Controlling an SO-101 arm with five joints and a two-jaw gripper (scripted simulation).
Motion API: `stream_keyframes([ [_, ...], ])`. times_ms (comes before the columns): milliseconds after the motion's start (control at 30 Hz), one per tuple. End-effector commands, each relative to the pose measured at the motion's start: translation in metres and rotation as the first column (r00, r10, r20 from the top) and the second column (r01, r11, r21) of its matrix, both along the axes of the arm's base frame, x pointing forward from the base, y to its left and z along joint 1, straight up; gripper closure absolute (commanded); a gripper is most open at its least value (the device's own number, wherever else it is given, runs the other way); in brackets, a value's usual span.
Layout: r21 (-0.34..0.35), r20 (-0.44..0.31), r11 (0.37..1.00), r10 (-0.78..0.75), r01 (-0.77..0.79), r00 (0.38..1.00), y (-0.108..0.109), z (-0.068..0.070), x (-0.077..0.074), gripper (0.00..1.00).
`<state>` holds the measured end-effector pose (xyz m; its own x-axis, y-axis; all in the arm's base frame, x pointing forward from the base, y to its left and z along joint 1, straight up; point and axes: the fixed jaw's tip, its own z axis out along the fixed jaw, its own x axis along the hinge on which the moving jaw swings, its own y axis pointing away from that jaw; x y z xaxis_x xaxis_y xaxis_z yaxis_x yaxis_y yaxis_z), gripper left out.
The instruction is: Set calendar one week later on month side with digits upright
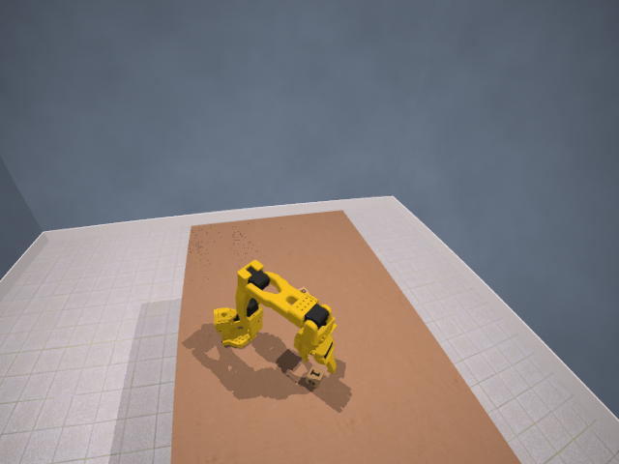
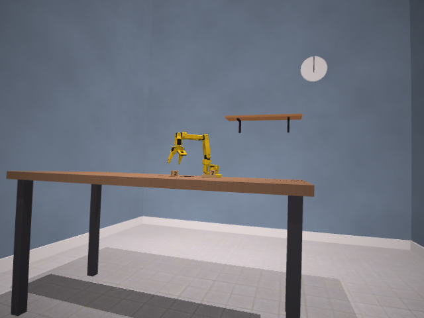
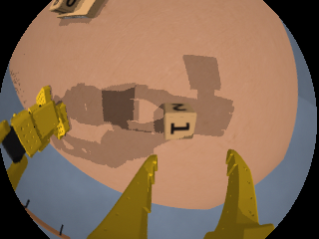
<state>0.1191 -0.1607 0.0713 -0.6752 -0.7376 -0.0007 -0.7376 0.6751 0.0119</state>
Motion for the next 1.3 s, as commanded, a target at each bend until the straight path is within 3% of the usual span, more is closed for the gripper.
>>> stream_keyframes([
  [0,-0.052,0.041,0.999,-0.005,0.007,0.999,-0.005,0.012,0.003,0.64],
  [367,-0.075,0.059,0.997,-0.003,0.008,0.998,-0.006,0.017,0.003,0.64],
  [667,-0.248,0.189,0.968,0.019,0.029,0.982,-0.008,0.056,0.005,0.65],
  [733,-0.248,0.189,0.968,0.019,0.029,0.982,-0.008,0.056,0.005,0.65],
  [967,-0.386,0.293,0.92,0.055,0.065,0.955,-0.004,0.09,0.002,0.65],
  [1100,-0.421,0.32,0.904,0.068,0.078,0.945,-0.002,0.099,0.0,0.65],
  [1267,-0.428,0.324,0.9,0.07,0.08,0.943,-0.002,0.1,0.0,0.65],
])
